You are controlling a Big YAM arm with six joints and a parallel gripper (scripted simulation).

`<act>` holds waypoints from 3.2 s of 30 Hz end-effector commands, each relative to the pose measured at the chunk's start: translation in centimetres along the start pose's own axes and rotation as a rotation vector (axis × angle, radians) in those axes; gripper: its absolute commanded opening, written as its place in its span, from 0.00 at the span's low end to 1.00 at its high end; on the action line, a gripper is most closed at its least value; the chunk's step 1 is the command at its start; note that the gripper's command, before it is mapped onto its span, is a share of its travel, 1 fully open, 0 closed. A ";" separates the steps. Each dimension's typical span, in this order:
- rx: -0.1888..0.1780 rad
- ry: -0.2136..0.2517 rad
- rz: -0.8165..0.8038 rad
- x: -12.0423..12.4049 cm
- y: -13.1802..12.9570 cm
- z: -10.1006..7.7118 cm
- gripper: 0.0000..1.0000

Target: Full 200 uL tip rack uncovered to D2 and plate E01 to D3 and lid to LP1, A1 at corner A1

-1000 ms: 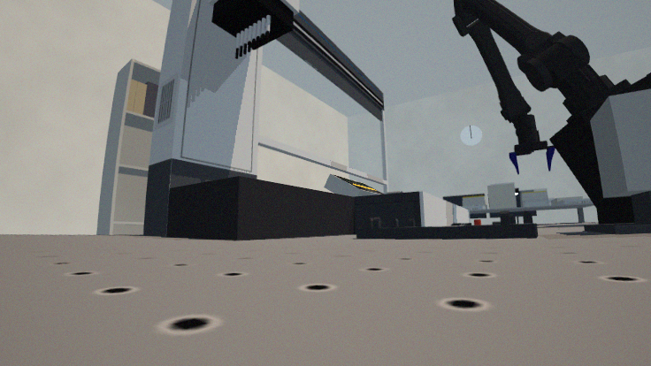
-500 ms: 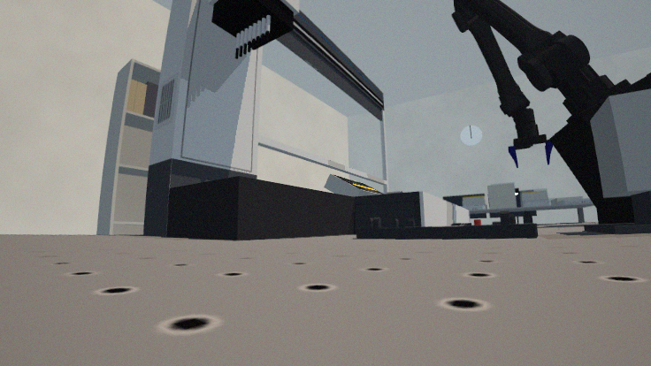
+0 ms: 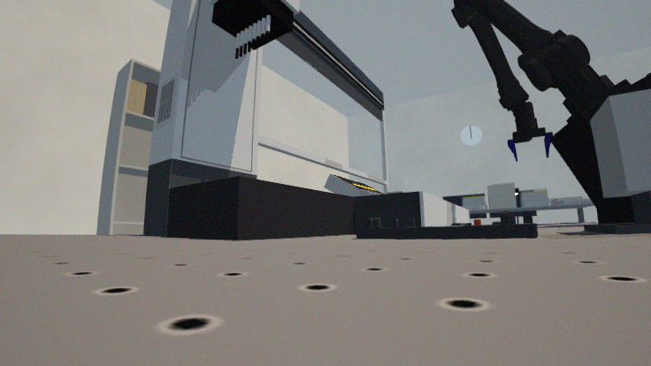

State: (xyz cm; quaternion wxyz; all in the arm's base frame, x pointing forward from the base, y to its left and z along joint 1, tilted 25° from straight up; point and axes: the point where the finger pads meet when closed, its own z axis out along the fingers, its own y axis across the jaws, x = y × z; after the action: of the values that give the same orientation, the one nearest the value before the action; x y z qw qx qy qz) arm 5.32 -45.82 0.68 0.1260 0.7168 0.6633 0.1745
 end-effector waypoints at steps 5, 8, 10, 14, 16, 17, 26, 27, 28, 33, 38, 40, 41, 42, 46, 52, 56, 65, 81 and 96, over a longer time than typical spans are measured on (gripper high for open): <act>0.001 -0.078 -0.027 -2.6 0.4 -4.3 1.00; 0.001 -0.078 -0.027 -2.6 0.4 -4.8 1.00; 0.001 -0.069 -0.023 -2.6 0.2 -4.7 1.00; 0.002 -0.078 -0.029 -2.6 0.5 -5.8 1.00; 0.002 -0.078 -0.029 -2.6 0.5 -5.8 1.00; 0.002 -0.050 -0.029 -2.4 0.5 -4.7 1.00; 0.003 -0.070 -0.023 -2.5 0.2 -7.1 1.00; 0.003 -0.069 -0.022 -2.4 0.1 -7.2 1.00; 0.003 -0.073 -0.024 -2.4 0.2 -7.6 1.00; 0.003 -0.079 -0.029 -2.4 0.5 -8.4 1.00; 0.005 -0.081 -0.028 -2.4 0.4 -9.3 1.00; 0.005 -0.081 -0.028 -2.4 0.4 -9.6 1.00; 0.005 -0.081 -0.028 -2.4 0.4 -9.6 1.00; 0.005 -0.074 -0.027 -2.4 0.3 -9.3 1.00; 0.001 -0.068 -0.035 -2.2 3.3 -9.2 1.00; -0.001 -0.061 -0.032 -2.1 5.2 -9.1 1.00; -0.006 -0.068 -0.036 -2.0 7.5 -9.8 1.00; -0.012 -0.068 -0.036 -1.7 12.1 -10.5 1.00; -0.013 -0.063 0.001 -1.9 15.4 -10.9 1.00; -0.010 -0.043 -0.015 4.5 15.7 -9.4 1.00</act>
State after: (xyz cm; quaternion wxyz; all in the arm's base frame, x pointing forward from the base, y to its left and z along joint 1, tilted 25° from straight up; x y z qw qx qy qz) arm 16.02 -43.55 14.30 0.1241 0.7109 0.6697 0.1755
